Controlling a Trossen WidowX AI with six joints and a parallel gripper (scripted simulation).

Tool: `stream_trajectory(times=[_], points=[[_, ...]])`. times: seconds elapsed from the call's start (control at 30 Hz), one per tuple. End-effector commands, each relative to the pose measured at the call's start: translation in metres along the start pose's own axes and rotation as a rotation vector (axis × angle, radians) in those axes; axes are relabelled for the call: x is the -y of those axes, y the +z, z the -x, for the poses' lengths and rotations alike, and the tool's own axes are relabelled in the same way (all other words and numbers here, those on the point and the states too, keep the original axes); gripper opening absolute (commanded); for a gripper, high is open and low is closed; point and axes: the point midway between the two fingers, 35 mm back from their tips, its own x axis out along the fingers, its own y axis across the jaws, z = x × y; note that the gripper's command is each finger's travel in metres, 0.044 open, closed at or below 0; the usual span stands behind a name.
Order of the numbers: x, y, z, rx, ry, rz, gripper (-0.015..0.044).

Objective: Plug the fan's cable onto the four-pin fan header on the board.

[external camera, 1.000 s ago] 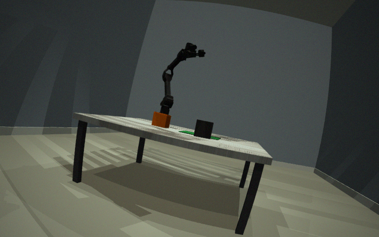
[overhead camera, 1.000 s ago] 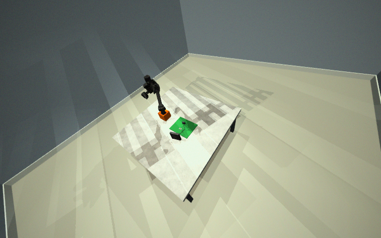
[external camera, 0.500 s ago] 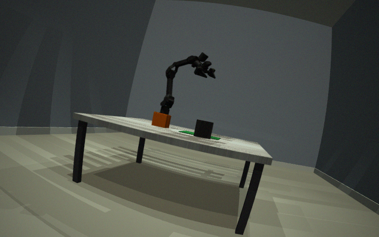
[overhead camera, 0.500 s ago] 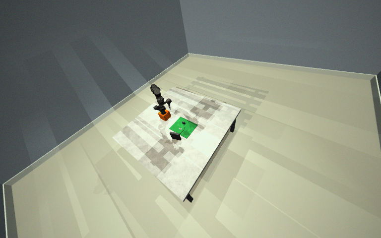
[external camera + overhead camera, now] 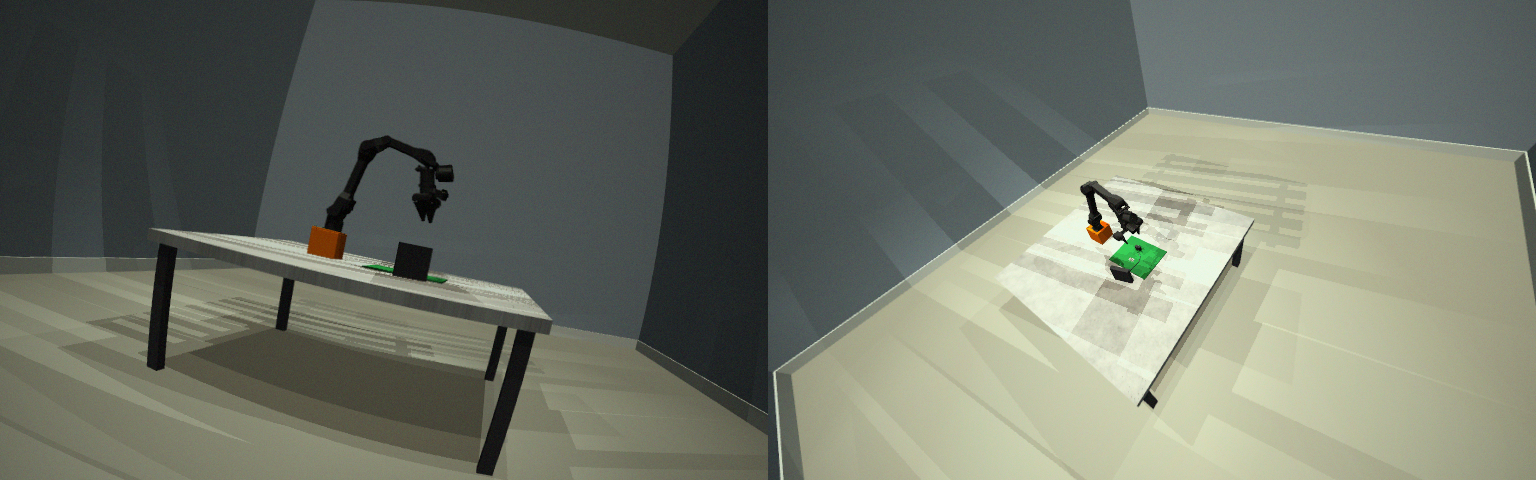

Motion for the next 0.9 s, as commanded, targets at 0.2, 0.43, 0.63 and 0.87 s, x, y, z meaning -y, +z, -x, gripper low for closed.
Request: stream_trajectory(times=[0.2, 0.43, 0.63, 0.87], points=[[-0.058, -0.071, -0.078, -0.423, -0.022, 0.306, 0.044], [-0.058, -0.073, -0.093, -0.423, -0.022, 0.306, 0.044], [-0.057, -0.083, -0.139, -0.424, -0.021, 0.306, 0.044], [-0.057, -0.083, -0.143, -0.424, -0.021, 0.306, 0.044]])
